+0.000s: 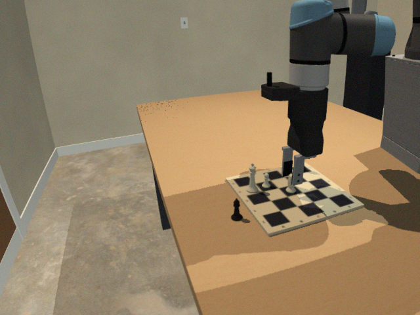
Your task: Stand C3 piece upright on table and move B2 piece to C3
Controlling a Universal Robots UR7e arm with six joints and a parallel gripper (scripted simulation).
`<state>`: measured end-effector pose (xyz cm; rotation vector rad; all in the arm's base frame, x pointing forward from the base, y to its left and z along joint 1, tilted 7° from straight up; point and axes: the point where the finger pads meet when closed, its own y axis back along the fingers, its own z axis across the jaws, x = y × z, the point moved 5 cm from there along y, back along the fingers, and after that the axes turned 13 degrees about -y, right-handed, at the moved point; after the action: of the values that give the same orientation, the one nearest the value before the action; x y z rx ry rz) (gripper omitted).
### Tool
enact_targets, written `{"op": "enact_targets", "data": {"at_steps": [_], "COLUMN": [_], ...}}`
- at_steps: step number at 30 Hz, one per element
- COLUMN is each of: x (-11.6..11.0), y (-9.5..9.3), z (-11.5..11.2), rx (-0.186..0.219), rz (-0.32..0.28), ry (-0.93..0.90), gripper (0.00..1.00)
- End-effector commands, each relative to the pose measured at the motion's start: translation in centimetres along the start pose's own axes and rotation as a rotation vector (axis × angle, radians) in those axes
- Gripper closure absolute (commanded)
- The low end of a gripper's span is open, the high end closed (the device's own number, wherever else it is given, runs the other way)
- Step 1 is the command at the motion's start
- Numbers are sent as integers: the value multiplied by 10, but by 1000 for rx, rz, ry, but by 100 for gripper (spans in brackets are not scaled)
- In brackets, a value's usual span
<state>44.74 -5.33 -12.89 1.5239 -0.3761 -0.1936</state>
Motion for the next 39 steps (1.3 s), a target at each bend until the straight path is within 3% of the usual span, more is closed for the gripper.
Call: {"op": "enact_targets", "data": {"at_steps": [1,13,28,29,39], "x": [-1,-1,1,1,0], "y": [16,61,78,78,77], "z": [0,0,0,0,0], "rx": [1,1,1,1,1], "rz": [-3,-3,0,0,-1], "ry": [-1,-1,-1,-1,-1], "gripper": [27,27,27,0,0]}}
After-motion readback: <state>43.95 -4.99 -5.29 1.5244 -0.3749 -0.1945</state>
